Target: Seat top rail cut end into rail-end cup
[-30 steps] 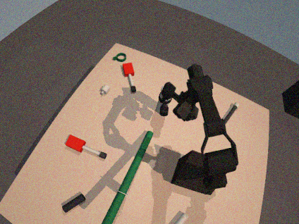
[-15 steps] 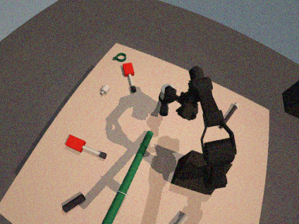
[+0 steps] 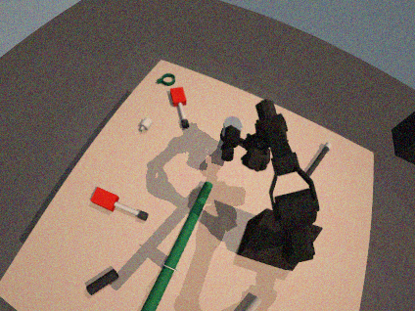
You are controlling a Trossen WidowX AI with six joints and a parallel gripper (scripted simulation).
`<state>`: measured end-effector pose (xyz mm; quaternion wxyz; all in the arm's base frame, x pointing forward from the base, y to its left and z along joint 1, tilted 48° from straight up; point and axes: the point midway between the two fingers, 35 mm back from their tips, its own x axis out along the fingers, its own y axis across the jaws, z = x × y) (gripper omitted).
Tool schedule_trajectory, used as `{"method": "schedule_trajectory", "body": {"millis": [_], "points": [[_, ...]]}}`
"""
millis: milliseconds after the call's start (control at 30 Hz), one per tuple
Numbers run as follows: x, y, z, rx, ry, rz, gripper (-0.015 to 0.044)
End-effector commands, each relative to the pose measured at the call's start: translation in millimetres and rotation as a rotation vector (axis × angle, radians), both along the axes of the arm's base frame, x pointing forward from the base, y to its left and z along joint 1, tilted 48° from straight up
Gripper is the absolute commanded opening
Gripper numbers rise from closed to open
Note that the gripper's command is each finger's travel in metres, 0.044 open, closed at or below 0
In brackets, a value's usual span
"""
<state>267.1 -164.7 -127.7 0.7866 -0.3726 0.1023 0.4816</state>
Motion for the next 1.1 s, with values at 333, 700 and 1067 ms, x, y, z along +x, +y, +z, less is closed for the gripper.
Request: {"method": "schedule_trajectory", "body": {"millis": [333,700,1067], "points": [[11.9,15.0,-12.0,0.003,0.001,-0.005,0.044],[21.3,28.1,-20.7,0.006,-0.001,-0.005,0.044],[29.6,41.7,-28.2,0.011,-0.005,-0.003,0.044]]}}
